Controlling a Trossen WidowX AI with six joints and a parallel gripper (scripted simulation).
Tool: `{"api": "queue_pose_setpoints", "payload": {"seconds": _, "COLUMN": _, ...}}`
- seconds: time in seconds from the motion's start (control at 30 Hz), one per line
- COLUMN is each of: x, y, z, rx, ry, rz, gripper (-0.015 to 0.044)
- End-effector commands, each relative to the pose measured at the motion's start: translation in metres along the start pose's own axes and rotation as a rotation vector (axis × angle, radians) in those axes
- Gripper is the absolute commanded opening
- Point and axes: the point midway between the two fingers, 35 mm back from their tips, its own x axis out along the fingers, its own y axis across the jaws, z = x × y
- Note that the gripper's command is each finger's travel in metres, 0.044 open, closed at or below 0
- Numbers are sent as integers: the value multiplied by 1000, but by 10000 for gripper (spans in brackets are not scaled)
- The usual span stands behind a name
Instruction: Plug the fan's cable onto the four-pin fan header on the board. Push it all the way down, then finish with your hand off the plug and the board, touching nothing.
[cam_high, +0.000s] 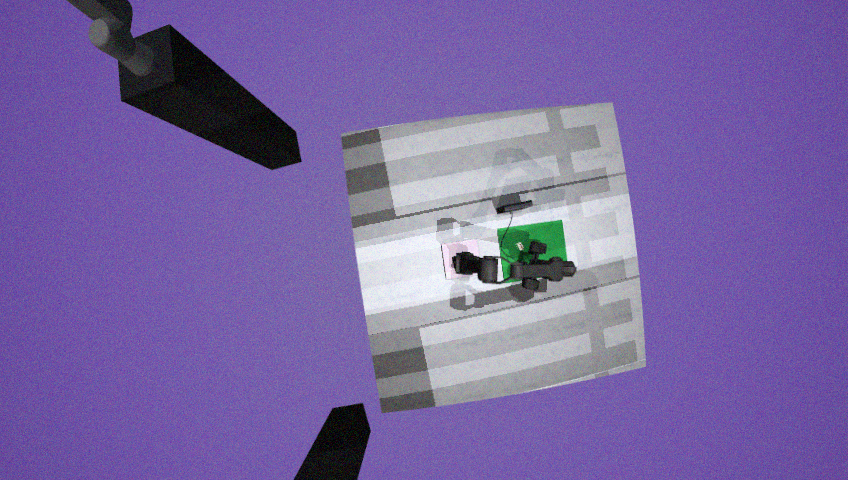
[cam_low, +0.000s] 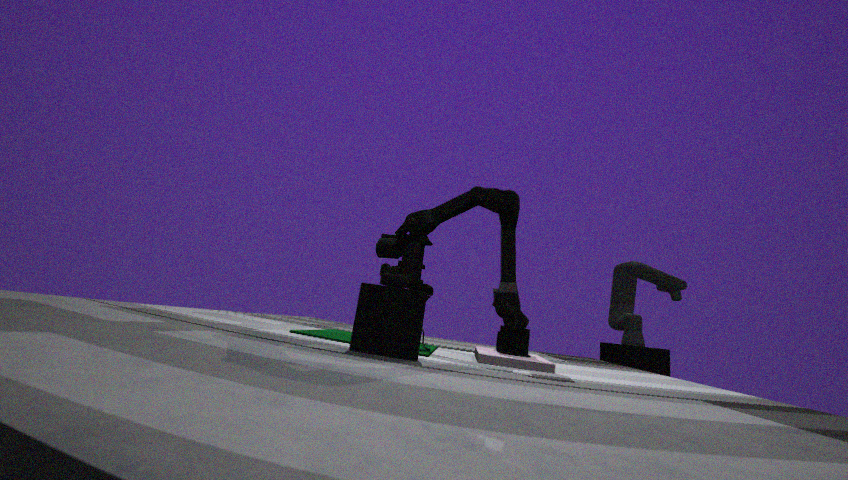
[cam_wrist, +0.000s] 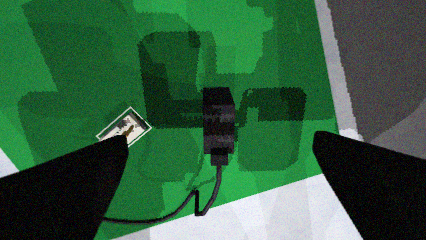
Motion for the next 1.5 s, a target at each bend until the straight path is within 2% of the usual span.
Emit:
{"api": "queue_pose_setpoints", "payload": {"seconds": 0.0, "x": 4, "y": 0, "z": 1, "rx": 4, "ry": -12, "rz": -2, "gripper": 440}}
{"api": "queue_pose_setpoints", "payload": {"seconds": 1.2, "x": 54, "y": 0, "z": 2, "rx": 4, "ry": -12, "rz": -2, "gripper": 440}}
{"api": "queue_pose_setpoints", "payload": {"seconds": 1.47, "x": 51, "y": 0, "z": 2, "rx": 0, "ry": -13, "rz": 2, "gripper": 230}}
